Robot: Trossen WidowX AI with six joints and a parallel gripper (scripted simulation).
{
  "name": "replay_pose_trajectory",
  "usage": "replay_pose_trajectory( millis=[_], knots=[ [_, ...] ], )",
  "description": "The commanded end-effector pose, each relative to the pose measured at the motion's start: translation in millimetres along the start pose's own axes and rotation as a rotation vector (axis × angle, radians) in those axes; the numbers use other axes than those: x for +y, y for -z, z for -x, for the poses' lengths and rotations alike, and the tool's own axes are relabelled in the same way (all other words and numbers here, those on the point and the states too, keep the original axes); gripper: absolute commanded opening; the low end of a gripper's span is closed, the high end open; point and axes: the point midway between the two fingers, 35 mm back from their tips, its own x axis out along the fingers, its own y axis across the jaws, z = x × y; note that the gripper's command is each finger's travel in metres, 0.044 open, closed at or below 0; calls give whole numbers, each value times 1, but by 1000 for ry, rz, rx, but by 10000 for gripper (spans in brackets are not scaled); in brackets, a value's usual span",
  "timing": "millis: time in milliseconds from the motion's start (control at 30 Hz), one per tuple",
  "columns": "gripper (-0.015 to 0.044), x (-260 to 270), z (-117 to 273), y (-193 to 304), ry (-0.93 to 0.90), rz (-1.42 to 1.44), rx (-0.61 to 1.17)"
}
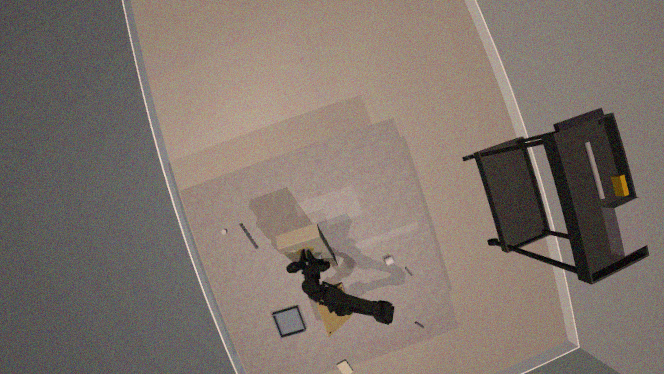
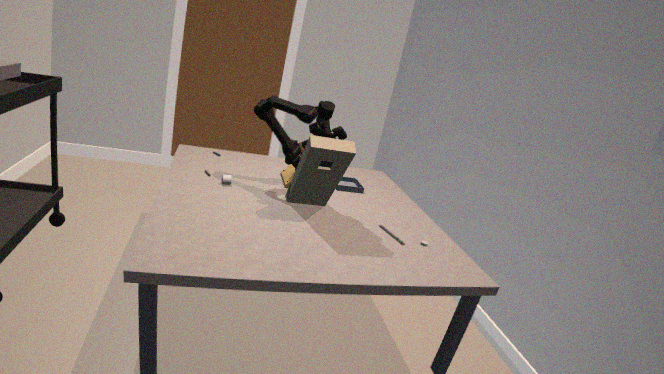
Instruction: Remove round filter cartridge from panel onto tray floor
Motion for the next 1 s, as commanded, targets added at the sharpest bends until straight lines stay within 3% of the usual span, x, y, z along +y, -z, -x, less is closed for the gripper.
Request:
replay_pose_trajectory(
  millis=[0,100,167,967],
  knots=[
    [64,1,0,0,-5,-4,3],
    [44,1,0,0,-5,-4,3],
    [0,1,0,0,-5,-4,3],
    [0,0,-8,1,-6,713,9]
  ],
)
